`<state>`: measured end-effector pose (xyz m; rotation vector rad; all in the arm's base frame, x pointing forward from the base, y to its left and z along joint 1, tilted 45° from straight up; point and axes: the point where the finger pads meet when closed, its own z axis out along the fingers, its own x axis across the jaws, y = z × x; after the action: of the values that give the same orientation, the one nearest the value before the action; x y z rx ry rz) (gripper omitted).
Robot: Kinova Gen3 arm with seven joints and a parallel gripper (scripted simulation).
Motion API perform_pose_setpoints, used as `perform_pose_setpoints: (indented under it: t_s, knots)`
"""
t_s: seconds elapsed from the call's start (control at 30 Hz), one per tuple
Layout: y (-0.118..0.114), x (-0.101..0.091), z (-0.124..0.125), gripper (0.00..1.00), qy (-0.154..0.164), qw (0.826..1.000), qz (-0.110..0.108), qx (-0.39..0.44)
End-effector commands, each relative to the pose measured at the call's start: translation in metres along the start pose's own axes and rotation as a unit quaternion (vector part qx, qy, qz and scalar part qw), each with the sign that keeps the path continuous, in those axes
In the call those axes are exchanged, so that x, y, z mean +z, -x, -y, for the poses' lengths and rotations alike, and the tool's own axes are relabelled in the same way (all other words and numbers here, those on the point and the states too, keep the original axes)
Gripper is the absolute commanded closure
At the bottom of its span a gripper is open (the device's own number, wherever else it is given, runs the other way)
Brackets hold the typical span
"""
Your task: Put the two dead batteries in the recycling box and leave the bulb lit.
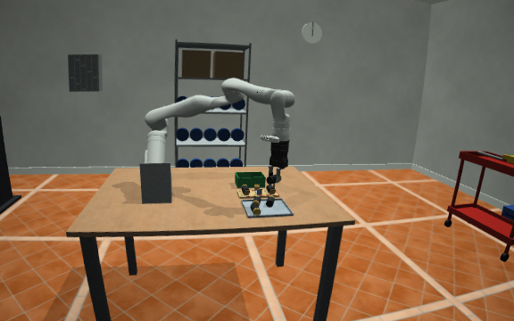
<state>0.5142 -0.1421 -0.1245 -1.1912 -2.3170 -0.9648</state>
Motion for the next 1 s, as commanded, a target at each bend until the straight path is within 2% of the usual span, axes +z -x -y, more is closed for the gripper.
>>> perform_pose_setpoints:
  t_s: [0.0, 0.7, 0.97]
  knots:
    - [0.0011, -0.0001, 0.0008, 0.43, -0.001, 1.0, 0.0, 0.017]
    - [0.0011, -0.0001, 0.0008, 0.43, -0.001, 0.985, 0.0, 0.173]
    - [0.0011, -0.0001, 0.0009, 0.43, -0.001, 0.97, 0.0, 0.244]
